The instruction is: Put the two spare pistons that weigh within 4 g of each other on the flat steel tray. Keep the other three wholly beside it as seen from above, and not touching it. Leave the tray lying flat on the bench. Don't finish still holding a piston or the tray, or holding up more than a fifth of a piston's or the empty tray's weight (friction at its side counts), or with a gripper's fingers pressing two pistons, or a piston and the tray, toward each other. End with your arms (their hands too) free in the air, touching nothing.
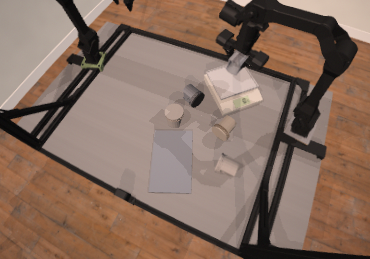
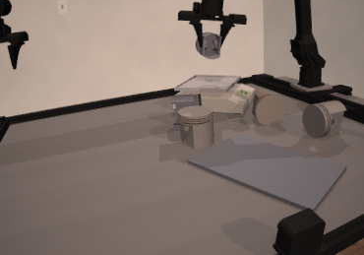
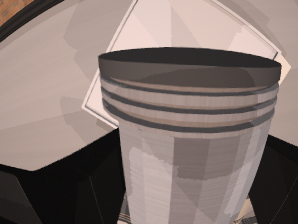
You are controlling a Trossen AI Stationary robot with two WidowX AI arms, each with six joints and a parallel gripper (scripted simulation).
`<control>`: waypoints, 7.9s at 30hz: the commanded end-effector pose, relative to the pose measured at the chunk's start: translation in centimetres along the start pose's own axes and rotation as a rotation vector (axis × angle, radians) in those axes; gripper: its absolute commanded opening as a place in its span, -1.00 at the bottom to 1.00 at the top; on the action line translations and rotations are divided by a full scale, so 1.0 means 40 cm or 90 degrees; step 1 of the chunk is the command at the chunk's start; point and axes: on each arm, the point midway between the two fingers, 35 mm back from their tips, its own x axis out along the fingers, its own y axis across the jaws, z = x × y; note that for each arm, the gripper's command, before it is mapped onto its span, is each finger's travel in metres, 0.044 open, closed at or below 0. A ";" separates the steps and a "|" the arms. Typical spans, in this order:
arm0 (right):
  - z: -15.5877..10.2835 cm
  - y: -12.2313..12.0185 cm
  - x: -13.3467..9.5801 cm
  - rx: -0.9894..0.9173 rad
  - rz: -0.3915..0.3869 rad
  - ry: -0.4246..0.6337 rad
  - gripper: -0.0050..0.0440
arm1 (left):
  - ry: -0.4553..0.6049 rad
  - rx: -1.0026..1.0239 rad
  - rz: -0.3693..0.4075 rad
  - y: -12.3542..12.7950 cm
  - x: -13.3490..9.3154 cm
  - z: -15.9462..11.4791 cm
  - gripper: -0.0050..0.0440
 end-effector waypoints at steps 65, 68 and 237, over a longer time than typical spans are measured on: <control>0.002 -0.003 0.177 0.035 0.013 -0.006 0.75 | 0.001 0.002 -0.002 -0.001 0.000 -0.001 1.00; 0.002 -0.003 0.177 0.035 0.013 -0.006 0.75 | 0.001 0.002 -0.002 -0.001 0.000 -0.001 1.00; -0.130 -0.276 0.069 -0.658 0.062 -0.187 0.75 | 0.001 0.002 -0.002 -0.001 0.000 -0.001 1.00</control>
